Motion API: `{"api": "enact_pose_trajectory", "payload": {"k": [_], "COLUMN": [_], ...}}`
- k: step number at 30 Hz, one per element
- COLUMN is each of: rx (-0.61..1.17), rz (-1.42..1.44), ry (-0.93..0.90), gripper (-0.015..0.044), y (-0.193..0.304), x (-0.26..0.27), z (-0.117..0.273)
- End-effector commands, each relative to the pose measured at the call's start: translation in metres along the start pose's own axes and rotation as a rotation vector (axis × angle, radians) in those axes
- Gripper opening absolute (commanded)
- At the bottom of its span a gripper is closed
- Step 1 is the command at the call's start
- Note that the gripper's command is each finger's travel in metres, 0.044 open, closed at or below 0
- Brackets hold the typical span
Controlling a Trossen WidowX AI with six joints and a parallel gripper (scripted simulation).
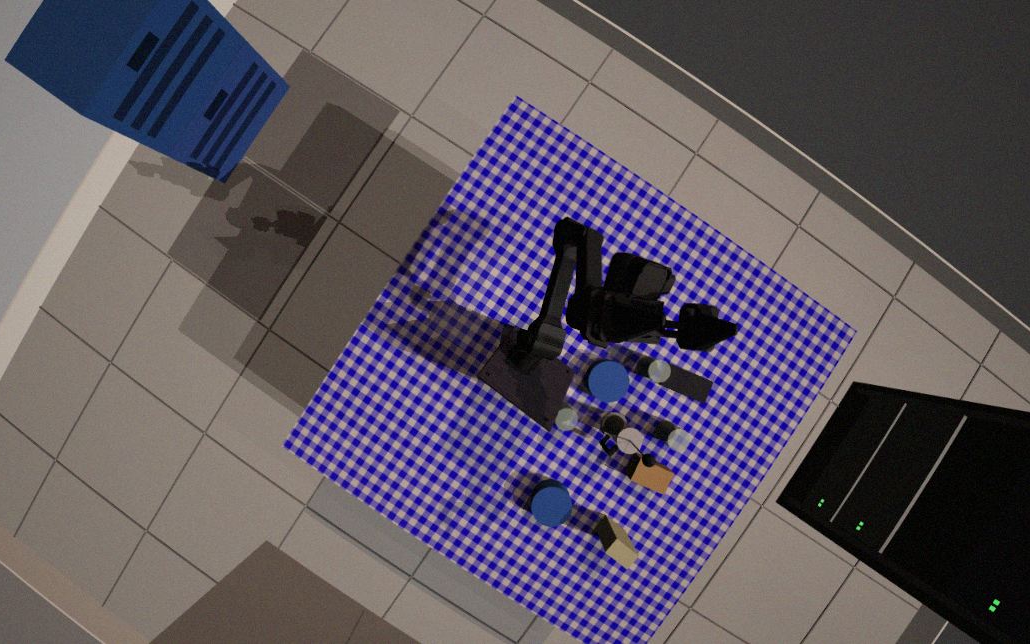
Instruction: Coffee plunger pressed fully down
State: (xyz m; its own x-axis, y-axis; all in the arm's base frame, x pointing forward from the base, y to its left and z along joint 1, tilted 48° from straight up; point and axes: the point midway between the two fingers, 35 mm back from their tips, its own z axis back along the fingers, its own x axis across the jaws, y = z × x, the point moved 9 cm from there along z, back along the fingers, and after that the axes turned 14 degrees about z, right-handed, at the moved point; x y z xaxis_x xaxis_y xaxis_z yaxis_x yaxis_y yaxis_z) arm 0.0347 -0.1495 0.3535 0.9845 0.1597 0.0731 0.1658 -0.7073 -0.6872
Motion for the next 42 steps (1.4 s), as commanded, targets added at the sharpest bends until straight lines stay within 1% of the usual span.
{"api": "enact_pose_trajectory", "payload": {"k": [1,6,11,17,21,24,26,29,35,42], "rx": [0.191,0.450,0.720,1.052,1.282,1.430,1.461,1.462,1.457,1.454], "rz": [0.006,-0.038,-0.127,-0.326,-0.539,-0.721,-0.770,-0.768,-0.774,-0.776], "ry": [-0.184,-0.426,-0.686,-0.995,-1.185,-1.293,-1.318,-1.319,-1.322,-1.326], "gripper": [0.0440,0.0440,0.0440,0.0440,0.0440,0.0440,0.0440,0.0440,0.0440,0.0440], "y": [0.034,0.081,0.126,0.172,0.193,0.202,0.203,0.204,0.202,0.201], "x": [0.018,0.042,0.067,0.095,0.111,0.121,0.124,0.127,0.137,0.140], "z": [-0.010,-0.009,0.005,0.039,0.069,0.090,0.093,0.104,0.151,0.152]}}
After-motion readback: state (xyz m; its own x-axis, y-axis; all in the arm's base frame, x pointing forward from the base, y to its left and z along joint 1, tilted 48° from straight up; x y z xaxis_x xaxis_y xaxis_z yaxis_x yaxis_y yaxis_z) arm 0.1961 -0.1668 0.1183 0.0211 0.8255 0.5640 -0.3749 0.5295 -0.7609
